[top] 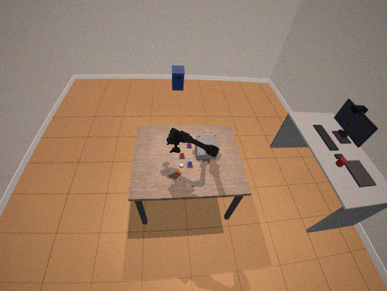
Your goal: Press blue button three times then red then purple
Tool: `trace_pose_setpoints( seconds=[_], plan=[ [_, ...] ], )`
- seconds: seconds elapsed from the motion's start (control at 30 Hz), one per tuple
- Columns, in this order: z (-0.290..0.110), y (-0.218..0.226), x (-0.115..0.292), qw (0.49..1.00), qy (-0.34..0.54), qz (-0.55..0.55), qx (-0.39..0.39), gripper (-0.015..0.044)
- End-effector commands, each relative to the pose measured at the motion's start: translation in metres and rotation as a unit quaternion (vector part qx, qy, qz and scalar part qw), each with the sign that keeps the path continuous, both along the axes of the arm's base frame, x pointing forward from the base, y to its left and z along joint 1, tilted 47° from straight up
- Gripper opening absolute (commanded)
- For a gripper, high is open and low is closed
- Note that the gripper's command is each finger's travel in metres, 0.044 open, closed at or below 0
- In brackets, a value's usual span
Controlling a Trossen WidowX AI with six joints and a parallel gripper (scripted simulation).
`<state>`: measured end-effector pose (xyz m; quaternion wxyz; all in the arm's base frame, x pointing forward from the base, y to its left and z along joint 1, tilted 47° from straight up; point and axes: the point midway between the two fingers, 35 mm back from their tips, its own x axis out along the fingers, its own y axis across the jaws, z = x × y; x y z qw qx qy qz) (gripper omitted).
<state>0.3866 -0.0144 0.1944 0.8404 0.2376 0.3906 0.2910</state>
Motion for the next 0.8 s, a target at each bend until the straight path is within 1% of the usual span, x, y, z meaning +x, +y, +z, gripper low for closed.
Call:
trace_pose_setpoints(
  seconds=[0.0,0.13,0.27,0.33,0.53,0.6,0.7,0.77],
  plan=[
    [-0.038,0.029,-0.060,0.993,0.108,0.036,-0.008,0.0400],
    [-0.065,0.052,-0.121,0.975,0.209,0.079,-0.012,0.0400],
    [-0.081,0.069,-0.181,0.946,0.298,0.126,-0.014,0.0400],
    [-0.082,0.072,-0.192,0.940,0.313,0.136,-0.014,0.0400],
    [-0.082,0.072,-0.193,0.939,0.314,0.136,-0.014,0.0400],
    [-0.088,0.077,-0.193,0.939,0.314,0.136,-0.015,0.0348],
    [-0.113,0.104,-0.195,0.940,0.314,0.135,-0.015,0.0269],
    [-0.123,0.115,-0.198,0.940,0.314,0.137,-0.013,0.0216]
  ],
)
